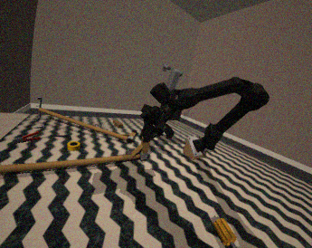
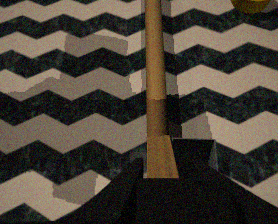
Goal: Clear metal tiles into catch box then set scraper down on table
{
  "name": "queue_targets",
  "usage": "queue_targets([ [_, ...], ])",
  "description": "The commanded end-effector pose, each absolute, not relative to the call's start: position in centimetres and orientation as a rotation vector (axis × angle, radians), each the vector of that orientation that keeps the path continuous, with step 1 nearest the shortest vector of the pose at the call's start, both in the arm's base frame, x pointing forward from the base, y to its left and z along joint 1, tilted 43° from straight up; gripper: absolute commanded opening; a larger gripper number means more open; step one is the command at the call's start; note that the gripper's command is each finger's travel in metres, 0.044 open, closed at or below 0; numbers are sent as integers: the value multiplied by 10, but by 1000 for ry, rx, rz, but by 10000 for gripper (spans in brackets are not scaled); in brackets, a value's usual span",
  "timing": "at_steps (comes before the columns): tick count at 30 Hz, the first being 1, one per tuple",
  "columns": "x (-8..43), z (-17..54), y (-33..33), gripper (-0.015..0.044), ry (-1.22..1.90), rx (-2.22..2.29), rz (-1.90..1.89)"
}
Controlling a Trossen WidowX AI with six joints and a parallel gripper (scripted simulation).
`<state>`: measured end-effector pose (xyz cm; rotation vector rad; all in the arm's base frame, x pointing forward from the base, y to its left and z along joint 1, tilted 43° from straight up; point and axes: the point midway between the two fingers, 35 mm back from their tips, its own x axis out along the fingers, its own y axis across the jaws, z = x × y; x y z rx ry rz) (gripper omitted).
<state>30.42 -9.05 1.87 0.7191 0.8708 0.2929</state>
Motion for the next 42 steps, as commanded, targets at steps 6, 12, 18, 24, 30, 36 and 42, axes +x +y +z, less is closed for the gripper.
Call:
queue_targets([
  [6,323,20,-97,0,864,715,283],
  [12,332,19,-98,0,864,715,282],
  [18,342,19,-99,0,864,715,281],
  [24,351,19,-99,0,863,716,281],
  [30,361,19,-98,0,862,716,280],
  [36,371,20,-97,0,860,717,280],
  [42,380,21,-95,0,858,719,280],
])
